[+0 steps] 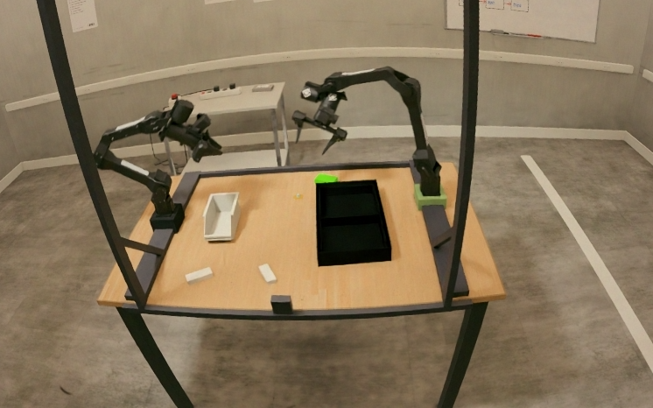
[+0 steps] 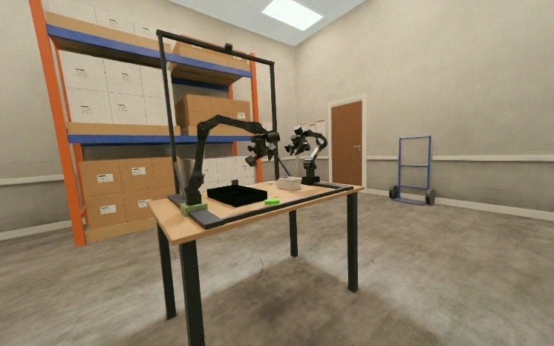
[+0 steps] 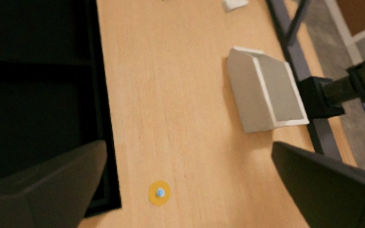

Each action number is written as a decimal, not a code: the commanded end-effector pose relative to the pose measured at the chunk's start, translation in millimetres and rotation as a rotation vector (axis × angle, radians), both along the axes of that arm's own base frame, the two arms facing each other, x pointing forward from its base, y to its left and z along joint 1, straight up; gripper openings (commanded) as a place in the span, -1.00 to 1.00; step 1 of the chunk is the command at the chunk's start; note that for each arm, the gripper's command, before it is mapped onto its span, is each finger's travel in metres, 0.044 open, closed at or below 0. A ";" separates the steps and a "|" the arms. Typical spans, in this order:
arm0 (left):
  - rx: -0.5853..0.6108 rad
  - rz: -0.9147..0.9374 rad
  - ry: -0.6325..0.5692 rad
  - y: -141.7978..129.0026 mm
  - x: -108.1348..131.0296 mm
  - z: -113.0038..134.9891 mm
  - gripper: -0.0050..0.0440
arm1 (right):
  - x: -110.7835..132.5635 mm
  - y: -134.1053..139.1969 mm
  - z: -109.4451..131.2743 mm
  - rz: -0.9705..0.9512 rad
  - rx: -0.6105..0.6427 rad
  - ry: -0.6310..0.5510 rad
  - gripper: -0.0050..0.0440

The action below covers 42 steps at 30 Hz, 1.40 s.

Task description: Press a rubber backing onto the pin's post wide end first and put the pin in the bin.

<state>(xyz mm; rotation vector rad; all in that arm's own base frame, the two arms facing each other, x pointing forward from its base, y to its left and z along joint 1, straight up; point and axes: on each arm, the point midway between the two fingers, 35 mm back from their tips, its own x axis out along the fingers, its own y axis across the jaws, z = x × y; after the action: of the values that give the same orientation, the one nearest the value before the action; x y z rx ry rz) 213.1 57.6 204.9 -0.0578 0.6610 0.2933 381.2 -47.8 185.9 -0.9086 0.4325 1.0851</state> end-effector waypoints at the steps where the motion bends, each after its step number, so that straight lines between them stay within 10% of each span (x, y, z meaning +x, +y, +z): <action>1: -0.004 -0.018 0.095 7.0 25.5 18.1 -0.27 | -23.8 9.0 20.5 -0.147 0.115 -0.048 1.00; 25: -0.030 -0.074 0.365 34.5 115.5 10.3 -0.27 | -47.8 22.7 26.5 -0.481 0.389 -0.032 1.00; 42: -0.075 -0.129 0.576 62.2 189.5 -45.2 -0.27 | -52.1 28.5 59.1 -0.730 0.573 -0.186 1.00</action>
<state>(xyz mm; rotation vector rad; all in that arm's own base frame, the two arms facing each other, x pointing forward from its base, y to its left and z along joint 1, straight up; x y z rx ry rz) 389.1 114.4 159.2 -0.0018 1.2249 0.1678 330.7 -21.2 238.8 -0.3057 0.2797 0.4667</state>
